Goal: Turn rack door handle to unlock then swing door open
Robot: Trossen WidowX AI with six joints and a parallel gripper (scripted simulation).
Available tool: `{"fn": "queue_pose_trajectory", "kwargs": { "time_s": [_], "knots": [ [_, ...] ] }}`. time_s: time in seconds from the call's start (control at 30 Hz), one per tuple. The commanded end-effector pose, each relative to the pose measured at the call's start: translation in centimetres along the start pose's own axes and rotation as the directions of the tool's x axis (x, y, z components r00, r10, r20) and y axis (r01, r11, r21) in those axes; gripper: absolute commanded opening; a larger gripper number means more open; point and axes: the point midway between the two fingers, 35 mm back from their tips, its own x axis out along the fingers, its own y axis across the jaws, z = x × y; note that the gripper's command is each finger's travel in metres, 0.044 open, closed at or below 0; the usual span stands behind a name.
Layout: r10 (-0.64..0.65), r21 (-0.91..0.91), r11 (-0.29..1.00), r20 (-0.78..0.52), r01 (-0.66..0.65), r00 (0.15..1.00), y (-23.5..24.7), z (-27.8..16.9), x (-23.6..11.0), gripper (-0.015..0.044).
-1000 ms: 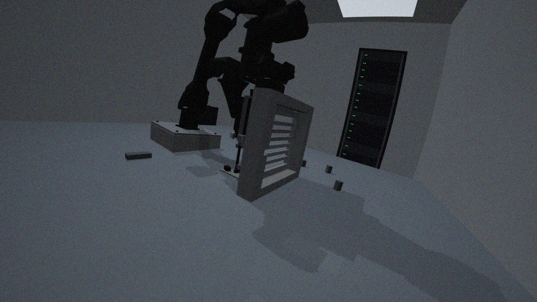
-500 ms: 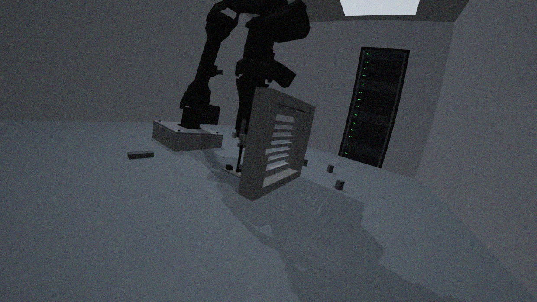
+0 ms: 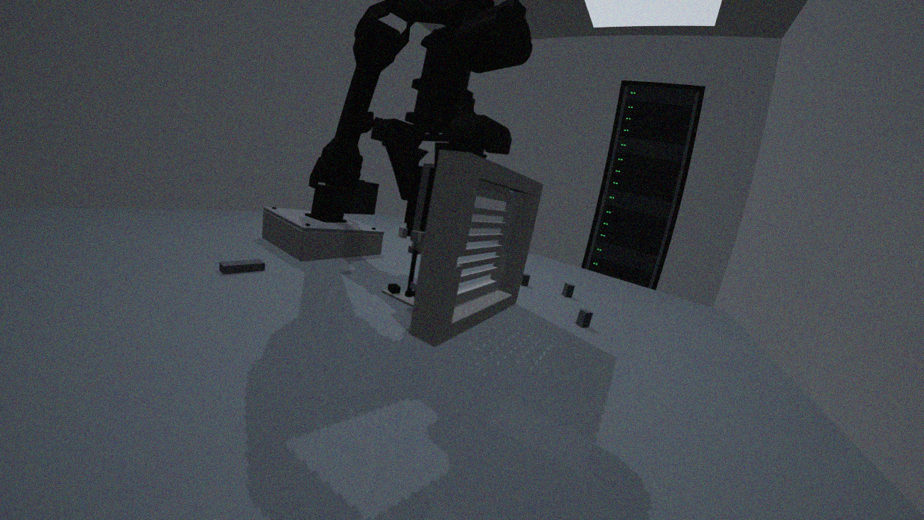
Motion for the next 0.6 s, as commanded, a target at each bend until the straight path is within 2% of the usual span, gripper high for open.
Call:
{"fn": "queue_pose_trajectory", "kwargs": {
  "time_s": [0.0, 0.13, 0.3, 0.57],
  "knots": [
    [-0.002, -0.175, 0.985, 0.005, 0.003, 1.0, -0.08, 0.21, 0.05, 0.0288],
    [-0.002, -0.295, 0.956, 0.005, 0.003, 1.0, -0.08, 0.21, 0.05, 0.0288],
    [-0.002, -0.295, 0.956, 0.005, 0.003, 1.0, -0.08, 0.21, 0.05, 0.0288],
    [-0.002, -0.295, 0.956, 0.005, 0.003, 1.0, -0.08, 0.21, 0.05, 0.0234]
  ]
}}
